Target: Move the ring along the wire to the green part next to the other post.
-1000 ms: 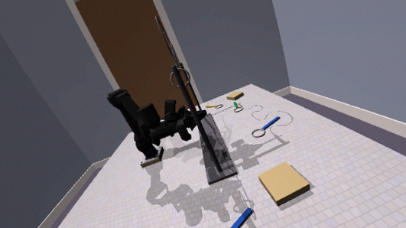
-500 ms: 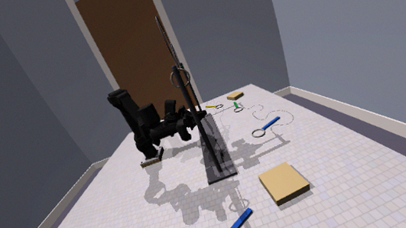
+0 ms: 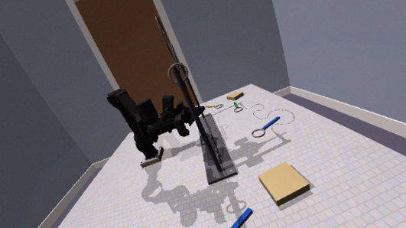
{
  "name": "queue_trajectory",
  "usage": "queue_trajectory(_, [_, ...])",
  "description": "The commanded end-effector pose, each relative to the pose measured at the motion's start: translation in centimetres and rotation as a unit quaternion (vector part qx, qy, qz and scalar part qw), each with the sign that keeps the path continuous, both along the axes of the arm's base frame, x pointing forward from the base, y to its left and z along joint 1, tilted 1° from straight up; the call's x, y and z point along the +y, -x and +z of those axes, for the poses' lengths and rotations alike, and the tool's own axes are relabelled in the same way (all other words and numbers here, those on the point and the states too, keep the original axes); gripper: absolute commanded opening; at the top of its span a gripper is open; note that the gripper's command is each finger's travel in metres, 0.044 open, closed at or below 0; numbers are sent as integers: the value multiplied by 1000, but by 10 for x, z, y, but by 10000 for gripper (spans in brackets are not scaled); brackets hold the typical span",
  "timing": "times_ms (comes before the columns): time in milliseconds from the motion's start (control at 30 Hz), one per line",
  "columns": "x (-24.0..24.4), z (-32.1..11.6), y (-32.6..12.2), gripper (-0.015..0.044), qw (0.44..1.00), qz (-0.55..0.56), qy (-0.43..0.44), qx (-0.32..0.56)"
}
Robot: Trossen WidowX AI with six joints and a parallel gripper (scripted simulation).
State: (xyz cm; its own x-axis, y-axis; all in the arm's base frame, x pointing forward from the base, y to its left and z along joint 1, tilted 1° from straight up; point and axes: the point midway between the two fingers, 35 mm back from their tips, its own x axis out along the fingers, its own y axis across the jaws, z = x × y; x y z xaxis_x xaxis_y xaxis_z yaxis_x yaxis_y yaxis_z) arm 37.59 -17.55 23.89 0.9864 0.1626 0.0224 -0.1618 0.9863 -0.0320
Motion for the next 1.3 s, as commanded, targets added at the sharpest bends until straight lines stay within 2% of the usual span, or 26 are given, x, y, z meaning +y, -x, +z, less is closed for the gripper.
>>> queue_trajectory(0, [0, 3, 0, -150, 1000, 3, 5, -2])
queue_trajectory(1267, [16, 2, 2, -150, 1000, 5, 4, -2])
